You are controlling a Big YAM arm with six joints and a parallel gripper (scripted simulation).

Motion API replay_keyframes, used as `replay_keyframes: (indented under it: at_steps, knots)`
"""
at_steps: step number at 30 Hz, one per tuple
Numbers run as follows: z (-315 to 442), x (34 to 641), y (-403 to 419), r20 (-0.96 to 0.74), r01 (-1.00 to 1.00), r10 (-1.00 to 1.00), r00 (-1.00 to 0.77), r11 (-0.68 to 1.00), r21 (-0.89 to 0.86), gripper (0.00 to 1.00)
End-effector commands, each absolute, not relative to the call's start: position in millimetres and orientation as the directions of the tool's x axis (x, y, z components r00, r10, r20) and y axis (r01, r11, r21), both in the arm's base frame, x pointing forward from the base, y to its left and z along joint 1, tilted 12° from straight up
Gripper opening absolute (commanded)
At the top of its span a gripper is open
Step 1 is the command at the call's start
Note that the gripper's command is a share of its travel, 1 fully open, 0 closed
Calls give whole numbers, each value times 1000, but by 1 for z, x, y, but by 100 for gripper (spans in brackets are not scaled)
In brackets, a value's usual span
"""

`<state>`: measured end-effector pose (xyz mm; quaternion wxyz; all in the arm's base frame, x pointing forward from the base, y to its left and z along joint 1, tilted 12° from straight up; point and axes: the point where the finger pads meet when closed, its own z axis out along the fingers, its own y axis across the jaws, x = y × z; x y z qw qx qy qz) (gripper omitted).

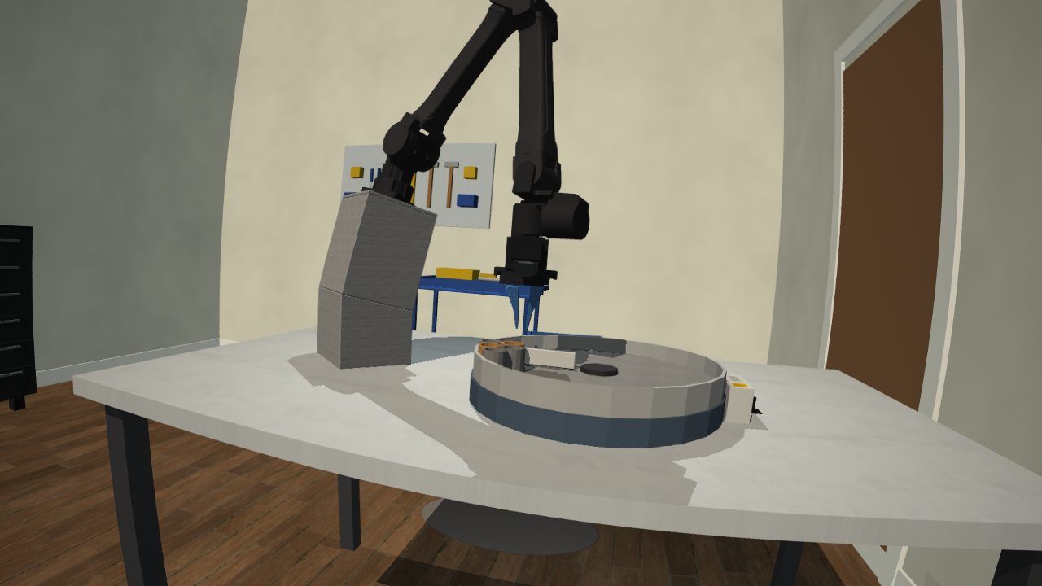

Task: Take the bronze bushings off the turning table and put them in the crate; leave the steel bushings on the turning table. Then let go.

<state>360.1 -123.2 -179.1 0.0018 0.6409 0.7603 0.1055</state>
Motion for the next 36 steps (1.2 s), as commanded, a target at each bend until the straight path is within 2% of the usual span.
replay_keyframes:
  at_steps: [1, 36]
  knots:
    - [-176, 368, -134, 126, 973, 976, -177, 154, 172, 14]
    - [-178, 367, -129, 132, 973, 975, -182, 159, 166, 14]
